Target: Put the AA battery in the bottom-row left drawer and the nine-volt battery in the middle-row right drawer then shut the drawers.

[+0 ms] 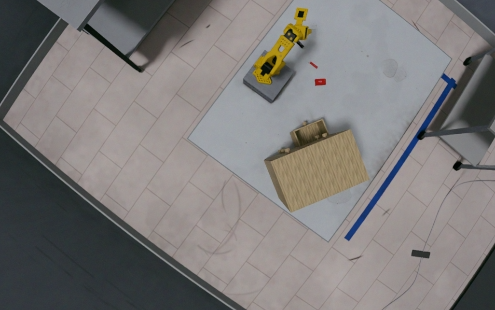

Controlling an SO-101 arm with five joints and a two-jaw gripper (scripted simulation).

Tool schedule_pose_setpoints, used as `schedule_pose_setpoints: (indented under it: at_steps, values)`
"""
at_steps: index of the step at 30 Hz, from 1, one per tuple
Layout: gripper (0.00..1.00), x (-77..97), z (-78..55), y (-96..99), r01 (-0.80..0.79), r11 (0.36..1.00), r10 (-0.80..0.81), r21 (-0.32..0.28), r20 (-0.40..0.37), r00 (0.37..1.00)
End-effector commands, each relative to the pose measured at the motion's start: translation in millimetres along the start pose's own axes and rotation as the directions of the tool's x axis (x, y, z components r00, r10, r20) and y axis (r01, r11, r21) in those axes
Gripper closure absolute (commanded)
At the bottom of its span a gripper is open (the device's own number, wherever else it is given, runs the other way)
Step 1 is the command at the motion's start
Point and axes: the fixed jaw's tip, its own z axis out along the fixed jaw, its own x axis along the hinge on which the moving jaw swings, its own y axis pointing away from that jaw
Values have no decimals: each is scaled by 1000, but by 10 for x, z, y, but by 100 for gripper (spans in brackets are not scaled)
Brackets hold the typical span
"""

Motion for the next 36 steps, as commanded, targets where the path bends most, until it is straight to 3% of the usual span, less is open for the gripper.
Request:
schedule_pose_setpoints:
  at_steps: [1,11,14,21,28,30,32,36]
  values:
    - [79,-33,190,-9,126,990,-131,-64,-76,988]
    - [79,79,720,37,385,885,-437,-261,-180,881]
    - [79,100,774,47,407,868,-465,-284,-184,866]
    - [79,304,1145,148,529,720,-651,-449,-172,739]
    - [79,603,1480,300,601,524,-796,-604,-95,598]
    - [79,603,1480,300,601,524,-796,-604,-95,598]
    - [79,684,1547,342,610,473,-822,-635,-68,566]
    - [79,684,1547,342,610,473,-822,-635,-68,566]
